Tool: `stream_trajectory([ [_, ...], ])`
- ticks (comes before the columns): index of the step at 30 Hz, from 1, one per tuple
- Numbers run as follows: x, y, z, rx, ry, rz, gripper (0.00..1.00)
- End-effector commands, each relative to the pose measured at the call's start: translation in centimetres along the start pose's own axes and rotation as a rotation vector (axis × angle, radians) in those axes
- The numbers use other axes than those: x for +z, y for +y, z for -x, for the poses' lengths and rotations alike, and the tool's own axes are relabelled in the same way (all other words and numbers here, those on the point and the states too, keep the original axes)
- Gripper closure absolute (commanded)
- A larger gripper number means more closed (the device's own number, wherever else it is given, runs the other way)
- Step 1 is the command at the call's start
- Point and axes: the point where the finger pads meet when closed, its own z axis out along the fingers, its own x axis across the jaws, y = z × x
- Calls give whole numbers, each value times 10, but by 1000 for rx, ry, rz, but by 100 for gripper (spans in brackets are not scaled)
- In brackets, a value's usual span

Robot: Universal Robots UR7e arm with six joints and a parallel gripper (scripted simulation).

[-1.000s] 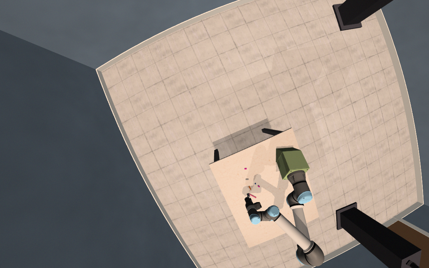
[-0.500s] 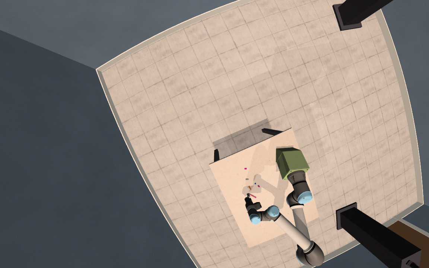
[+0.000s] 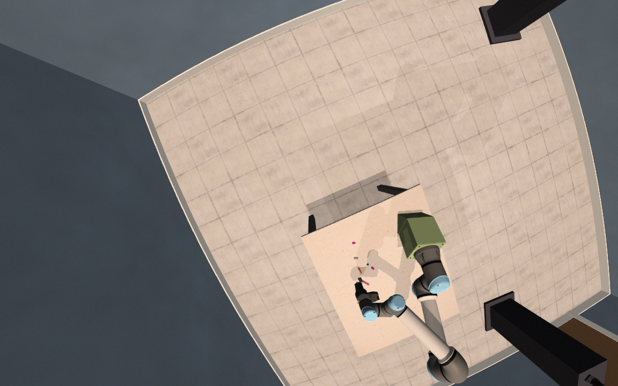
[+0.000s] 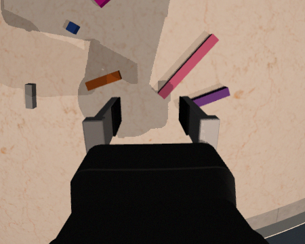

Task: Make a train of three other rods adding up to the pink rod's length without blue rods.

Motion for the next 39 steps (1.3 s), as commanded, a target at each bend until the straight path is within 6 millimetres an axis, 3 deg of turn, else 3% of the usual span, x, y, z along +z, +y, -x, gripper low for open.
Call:
stream_trajectory([
  [1,-1,-9,2,167,0,1,0],
  [8,-1,-22,6,446,1,0,0],
  [15,-1,-26,7,549,1,0,0],
  [39,-1,-27,7,559,1,0,0],
])
